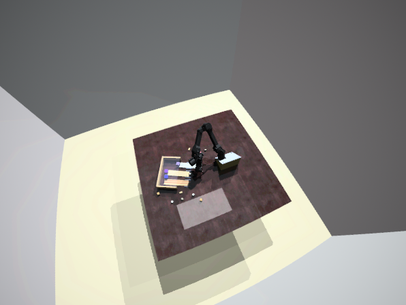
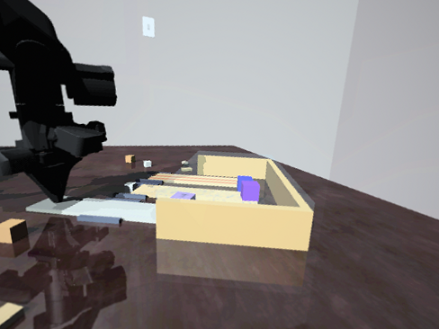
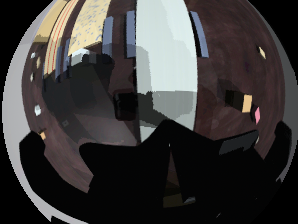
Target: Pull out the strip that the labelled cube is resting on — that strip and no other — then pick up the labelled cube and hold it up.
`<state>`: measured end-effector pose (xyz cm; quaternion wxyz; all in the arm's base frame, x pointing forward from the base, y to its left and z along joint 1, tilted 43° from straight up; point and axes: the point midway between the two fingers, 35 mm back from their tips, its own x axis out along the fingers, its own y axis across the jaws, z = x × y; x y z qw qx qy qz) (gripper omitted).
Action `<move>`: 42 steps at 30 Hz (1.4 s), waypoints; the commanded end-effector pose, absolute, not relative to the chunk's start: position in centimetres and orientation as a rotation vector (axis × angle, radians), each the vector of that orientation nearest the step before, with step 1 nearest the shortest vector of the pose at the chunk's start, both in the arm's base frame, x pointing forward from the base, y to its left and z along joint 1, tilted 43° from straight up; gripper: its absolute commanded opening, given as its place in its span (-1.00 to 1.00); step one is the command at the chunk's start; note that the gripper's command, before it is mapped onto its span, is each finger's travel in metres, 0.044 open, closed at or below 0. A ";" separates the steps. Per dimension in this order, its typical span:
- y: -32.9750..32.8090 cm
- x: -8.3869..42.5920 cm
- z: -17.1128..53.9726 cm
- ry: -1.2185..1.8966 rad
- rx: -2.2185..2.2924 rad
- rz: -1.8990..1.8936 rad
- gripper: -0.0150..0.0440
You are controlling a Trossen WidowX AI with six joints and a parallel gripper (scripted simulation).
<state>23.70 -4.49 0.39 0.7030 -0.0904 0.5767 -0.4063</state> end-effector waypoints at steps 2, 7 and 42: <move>-4.5 22.0 -0.4 1.318 -0.206 -0.911 -0.49; -4.2 21.3 -0.6 1.319 -0.206 -0.911 -0.49; -2.5 16.9 -2.0 1.322 -0.206 -0.910 -0.49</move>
